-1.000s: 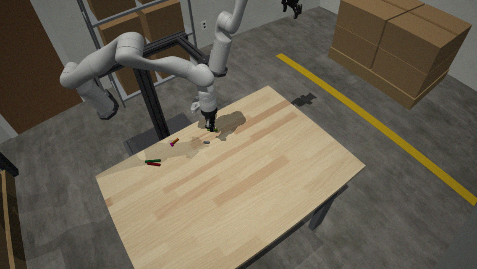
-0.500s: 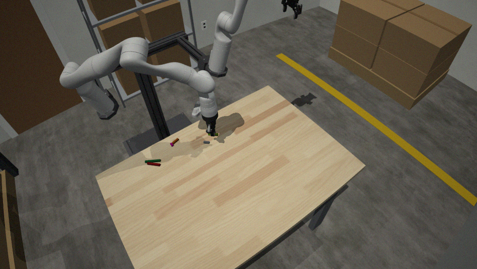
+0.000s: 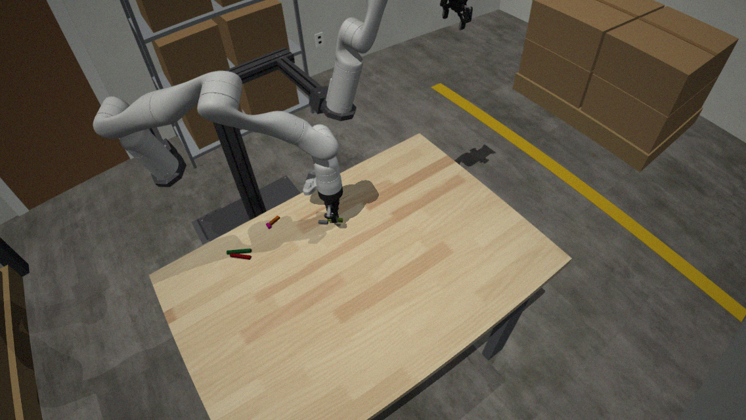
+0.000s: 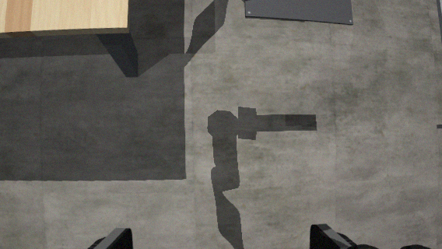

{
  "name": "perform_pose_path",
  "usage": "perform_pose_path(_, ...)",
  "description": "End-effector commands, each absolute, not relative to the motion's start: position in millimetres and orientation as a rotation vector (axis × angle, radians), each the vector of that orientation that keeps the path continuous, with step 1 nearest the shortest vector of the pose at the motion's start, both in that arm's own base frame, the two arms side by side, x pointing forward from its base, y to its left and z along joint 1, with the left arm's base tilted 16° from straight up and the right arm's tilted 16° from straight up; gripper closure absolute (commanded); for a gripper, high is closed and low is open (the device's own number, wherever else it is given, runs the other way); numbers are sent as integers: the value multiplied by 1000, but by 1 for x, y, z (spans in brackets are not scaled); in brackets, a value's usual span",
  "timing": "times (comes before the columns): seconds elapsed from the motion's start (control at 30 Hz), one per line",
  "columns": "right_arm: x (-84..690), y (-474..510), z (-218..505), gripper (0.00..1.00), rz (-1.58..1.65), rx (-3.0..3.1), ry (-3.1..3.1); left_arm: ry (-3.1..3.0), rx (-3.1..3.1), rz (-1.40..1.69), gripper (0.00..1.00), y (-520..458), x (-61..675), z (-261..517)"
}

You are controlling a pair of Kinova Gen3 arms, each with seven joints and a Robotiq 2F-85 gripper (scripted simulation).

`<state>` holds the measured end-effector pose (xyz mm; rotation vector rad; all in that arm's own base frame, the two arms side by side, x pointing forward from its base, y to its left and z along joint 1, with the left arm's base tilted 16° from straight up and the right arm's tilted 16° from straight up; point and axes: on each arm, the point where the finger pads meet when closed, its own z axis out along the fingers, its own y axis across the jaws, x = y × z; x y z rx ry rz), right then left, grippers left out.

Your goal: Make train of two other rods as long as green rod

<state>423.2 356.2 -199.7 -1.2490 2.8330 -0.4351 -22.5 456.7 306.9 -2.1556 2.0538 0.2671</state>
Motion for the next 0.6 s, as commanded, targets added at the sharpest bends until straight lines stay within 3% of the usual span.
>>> perform_pose_path(0.0,424,357,-202,827,-433,-1249,2831,2053,-2155,269,2,457,-23,308)
perform_pose_path(0.57,424,356,-204,827,-433,-1249,2831,2053,-2155,269,2,457,-23,308)
